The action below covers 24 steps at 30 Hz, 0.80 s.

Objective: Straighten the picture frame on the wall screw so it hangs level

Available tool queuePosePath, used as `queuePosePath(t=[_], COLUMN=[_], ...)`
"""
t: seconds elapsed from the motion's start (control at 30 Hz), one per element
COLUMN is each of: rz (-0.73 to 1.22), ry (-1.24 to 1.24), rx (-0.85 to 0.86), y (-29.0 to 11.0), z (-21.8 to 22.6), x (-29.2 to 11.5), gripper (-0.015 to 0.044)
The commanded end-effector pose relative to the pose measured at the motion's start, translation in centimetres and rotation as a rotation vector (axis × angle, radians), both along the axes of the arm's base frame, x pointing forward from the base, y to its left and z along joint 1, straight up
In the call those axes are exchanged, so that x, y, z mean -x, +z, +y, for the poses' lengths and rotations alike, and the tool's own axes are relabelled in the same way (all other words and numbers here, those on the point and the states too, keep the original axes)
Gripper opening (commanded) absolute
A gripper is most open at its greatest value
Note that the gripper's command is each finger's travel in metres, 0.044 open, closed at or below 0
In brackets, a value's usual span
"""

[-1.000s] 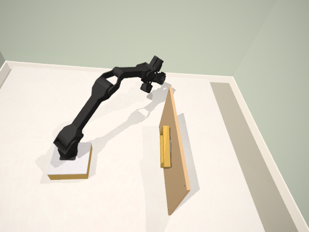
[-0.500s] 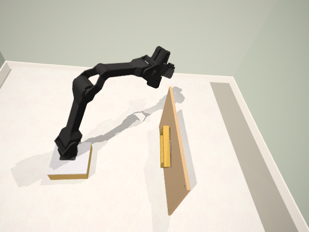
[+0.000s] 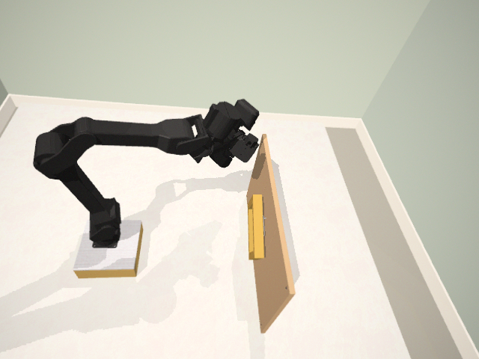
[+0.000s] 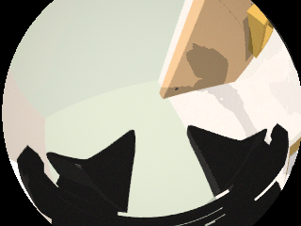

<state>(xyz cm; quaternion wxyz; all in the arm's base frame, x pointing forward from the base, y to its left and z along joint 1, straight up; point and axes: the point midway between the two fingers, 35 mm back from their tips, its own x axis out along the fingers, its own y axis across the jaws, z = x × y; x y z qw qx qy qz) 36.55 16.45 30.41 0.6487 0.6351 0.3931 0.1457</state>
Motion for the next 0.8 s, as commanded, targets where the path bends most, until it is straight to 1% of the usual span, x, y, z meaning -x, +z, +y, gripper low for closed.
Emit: queuePosePath(t=[0.0, 0.2, 0.37, 0.47, 0.77], rz=[-0.01, -0.052, -0.089, -0.116, -0.201], ry=[-0.113, -0.344, -0.529, -0.63, -0.823], rx=[-0.062, -0.167, -0.232, -0.264, -0.377], y=[0.4, -0.5, -3.1, -5.0, -10.5], z=[-4.9, -12.6, -17.1, -18.9, -21.7], x=[2.0, 6.6, 10.8, 12.9, 17.1], gripper=[0.026, 0.026, 0.026, 0.026, 0.026])
